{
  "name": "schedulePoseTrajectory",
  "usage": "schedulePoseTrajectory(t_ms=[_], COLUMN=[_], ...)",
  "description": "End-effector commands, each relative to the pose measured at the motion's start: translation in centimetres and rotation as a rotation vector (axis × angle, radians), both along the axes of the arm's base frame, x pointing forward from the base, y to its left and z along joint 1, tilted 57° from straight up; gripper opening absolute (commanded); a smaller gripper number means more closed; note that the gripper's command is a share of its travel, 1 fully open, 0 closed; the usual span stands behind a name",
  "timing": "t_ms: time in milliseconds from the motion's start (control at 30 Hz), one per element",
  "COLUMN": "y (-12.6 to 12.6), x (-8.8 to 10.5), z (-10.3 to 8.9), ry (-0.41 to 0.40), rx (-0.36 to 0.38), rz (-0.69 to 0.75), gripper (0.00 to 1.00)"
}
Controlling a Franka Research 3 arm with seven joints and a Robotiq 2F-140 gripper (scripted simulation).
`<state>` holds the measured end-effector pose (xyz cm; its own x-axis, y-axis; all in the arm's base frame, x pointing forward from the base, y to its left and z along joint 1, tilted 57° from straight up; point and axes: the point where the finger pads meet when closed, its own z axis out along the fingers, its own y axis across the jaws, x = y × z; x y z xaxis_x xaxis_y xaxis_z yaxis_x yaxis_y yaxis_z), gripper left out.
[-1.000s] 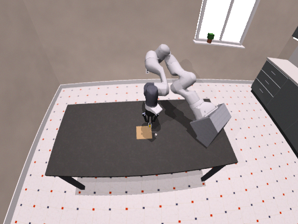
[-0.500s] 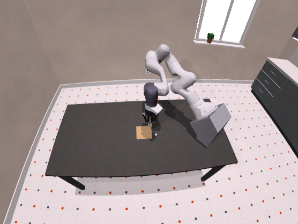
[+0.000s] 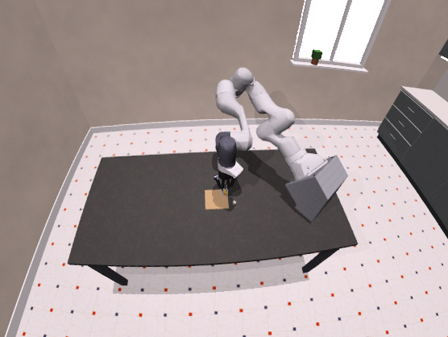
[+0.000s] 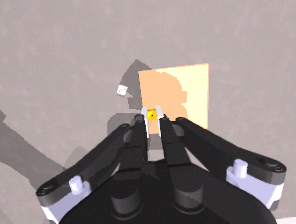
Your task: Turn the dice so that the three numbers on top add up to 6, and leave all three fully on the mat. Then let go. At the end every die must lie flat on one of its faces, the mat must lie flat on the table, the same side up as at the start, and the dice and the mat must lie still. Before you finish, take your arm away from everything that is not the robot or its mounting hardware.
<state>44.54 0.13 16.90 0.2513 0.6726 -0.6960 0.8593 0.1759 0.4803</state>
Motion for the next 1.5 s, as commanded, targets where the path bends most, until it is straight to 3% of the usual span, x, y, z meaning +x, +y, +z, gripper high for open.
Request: schedulePoseTrajectory(t_ms=[0,367,1467], y=[-0.6,-2.6,-2.6], x=[1.1,2.4,2.4], z=[-1.1,-2.5,-2.6], ry=[-0.007,-0.007,-0.006], rx=[0.014,0.014,0.014], rz=[0.013,0.013,0.013], gripper=[0.07,0.07,0.07])
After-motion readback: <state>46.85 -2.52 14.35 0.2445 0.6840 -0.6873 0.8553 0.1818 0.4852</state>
